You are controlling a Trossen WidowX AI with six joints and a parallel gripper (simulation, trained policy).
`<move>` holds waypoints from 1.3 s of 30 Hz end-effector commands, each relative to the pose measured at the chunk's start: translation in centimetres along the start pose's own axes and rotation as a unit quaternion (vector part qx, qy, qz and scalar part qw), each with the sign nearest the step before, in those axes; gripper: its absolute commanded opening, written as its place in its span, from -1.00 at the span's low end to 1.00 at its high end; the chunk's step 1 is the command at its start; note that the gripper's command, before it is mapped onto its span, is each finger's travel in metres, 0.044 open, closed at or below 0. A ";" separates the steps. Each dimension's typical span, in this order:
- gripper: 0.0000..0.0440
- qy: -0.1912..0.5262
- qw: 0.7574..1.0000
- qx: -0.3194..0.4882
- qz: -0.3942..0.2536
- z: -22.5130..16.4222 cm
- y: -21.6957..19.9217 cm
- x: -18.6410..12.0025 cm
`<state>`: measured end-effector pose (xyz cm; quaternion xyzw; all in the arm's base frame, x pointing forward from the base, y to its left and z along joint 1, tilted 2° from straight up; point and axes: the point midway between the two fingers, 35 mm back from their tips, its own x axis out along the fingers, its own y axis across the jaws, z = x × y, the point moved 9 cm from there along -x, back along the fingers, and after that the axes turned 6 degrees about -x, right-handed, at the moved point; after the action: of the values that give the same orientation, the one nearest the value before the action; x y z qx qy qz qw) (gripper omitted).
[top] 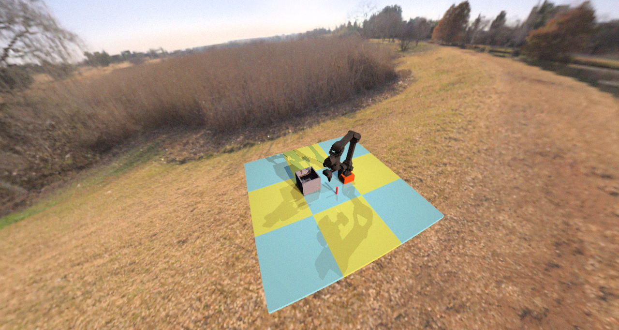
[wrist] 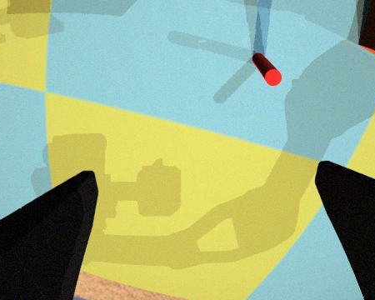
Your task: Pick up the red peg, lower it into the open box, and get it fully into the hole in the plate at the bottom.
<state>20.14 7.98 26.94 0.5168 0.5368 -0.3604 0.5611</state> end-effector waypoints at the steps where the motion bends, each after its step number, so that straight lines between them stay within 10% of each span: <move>1: 1.00 0.003 0.999 0.001 -0.032 -0.4 -0.4 1.3; 39: 0.92 -0.042 0.987 -0.020 -0.155 0.5 -4.5 13.9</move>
<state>18.39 8.79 13.24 0.4028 0.5959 -0.4468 0.5319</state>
